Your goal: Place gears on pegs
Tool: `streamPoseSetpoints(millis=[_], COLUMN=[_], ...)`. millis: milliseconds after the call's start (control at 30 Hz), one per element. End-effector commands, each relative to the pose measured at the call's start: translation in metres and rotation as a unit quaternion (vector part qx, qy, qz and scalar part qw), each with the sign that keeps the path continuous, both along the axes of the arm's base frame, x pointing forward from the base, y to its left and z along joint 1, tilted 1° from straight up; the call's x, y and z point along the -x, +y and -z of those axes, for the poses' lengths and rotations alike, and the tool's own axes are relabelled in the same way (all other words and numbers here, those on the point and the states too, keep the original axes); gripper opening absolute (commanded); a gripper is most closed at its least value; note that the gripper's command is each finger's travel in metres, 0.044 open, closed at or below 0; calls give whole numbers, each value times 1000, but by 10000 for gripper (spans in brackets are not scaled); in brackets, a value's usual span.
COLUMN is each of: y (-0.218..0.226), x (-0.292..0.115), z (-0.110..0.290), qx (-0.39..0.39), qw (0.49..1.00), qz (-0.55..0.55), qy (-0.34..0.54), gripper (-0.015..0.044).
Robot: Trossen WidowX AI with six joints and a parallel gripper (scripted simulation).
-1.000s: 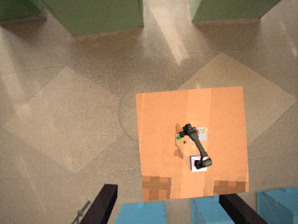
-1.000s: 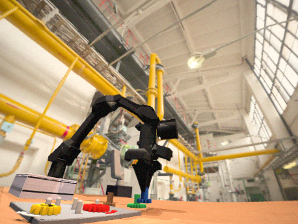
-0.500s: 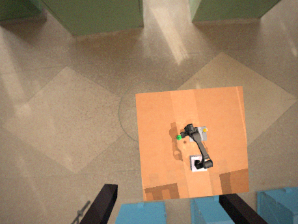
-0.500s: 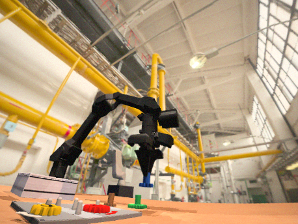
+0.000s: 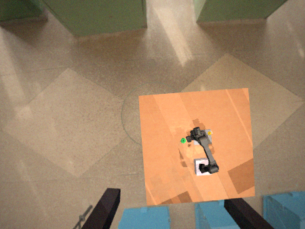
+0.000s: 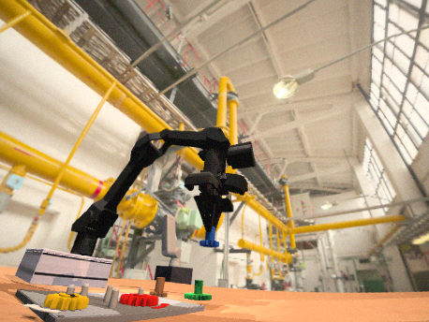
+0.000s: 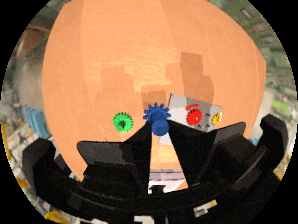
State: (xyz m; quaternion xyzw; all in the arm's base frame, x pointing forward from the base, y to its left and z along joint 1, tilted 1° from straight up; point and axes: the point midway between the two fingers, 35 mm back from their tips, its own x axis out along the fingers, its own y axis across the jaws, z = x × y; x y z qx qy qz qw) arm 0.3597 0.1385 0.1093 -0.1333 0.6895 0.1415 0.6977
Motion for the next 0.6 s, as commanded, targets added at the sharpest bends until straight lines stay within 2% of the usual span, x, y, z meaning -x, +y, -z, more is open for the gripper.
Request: streamPoseSetpoints(millis=[0,267,567], y=[-1,-5,-19], x=[1,5,2], z=[-16,-37,-30], qx=[-2,-2,-2], qw=[1000,1000,1000], qz=[-2,-2,-2], qy=[-6,-5,-6], gripper=[0,0,0])
